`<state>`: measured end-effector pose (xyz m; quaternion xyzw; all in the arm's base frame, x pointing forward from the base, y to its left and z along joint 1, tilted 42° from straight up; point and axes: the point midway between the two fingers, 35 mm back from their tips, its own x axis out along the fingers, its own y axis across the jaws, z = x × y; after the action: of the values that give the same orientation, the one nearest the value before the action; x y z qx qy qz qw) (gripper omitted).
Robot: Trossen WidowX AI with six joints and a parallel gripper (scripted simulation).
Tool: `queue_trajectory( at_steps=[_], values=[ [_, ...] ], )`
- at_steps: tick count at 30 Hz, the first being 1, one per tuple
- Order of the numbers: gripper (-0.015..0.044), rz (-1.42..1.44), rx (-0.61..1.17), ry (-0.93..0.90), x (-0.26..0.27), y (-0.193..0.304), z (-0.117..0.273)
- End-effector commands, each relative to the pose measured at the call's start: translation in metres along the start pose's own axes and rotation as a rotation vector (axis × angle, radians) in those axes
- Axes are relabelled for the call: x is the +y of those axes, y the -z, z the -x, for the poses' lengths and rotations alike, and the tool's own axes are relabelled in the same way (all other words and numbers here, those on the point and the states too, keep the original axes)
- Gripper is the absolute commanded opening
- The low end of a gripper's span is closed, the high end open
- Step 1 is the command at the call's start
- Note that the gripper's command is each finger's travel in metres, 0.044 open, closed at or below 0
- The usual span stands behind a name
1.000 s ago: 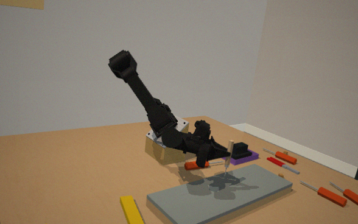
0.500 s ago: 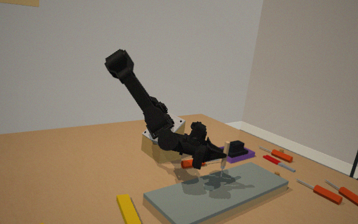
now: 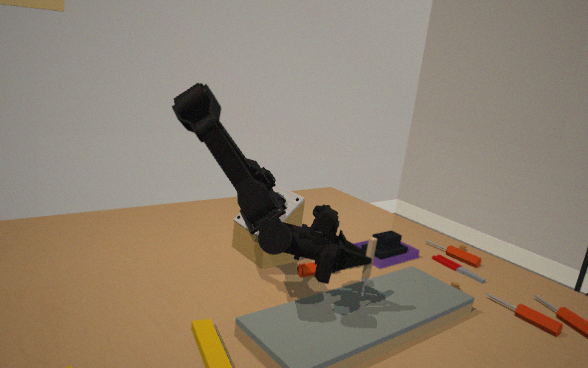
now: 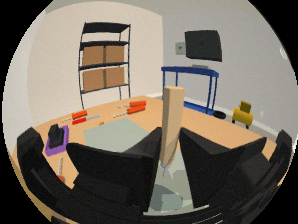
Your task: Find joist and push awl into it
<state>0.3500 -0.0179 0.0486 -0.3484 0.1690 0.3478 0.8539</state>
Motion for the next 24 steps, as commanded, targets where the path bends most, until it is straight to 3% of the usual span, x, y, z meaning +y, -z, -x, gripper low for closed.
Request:
queue_trajectory(
  at_steps=[1, 24],
  values=[
    [0.0000, 0.001, -0.011, -0.007, 0.001, 0.002, -0.001],
    [0.0000, 0.001, -0.010, -0.008, 0.002, 0.030, -0.004]
  ],
)
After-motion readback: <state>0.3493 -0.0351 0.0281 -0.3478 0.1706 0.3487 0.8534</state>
